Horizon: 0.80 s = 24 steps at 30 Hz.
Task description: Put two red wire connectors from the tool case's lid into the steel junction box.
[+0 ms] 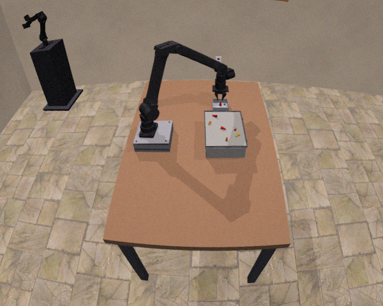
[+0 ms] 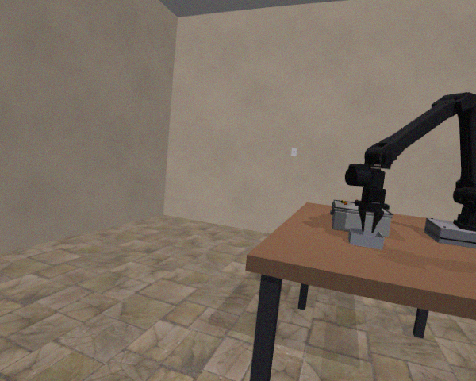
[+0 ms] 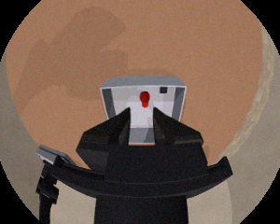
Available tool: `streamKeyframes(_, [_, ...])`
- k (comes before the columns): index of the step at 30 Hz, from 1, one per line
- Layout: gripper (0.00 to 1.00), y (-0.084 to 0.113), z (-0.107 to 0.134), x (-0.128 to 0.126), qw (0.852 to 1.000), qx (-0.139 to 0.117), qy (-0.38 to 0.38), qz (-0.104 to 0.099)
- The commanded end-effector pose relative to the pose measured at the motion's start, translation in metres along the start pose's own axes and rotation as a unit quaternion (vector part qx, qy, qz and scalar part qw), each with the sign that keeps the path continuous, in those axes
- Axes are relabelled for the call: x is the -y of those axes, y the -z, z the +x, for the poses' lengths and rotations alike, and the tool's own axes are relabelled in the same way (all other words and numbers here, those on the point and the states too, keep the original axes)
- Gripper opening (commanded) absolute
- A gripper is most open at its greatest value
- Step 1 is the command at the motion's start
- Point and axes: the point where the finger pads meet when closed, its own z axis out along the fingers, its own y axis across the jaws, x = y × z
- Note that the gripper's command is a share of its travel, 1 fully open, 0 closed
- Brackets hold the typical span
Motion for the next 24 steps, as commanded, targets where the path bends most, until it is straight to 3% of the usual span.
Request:
streamKeyframes(1, [0.29, 0.037, -0.012, 0.023, 0.999, 0.020, -0.002, 0.029])
streamKeyframes(7, [0.29, 0.042, -0.012, 0.024, 0.999, 0.021, -0.002, 0.030])
streamKeyframes(20, [0.29, 0.032, -0.013, 0.022, 1.000, 0.017, 0.001, 0.024])
streamKeyframes(24, [0.29, 0.053, -0.012, 0.023, 0.999, 0.019, 0.002, 0.027])
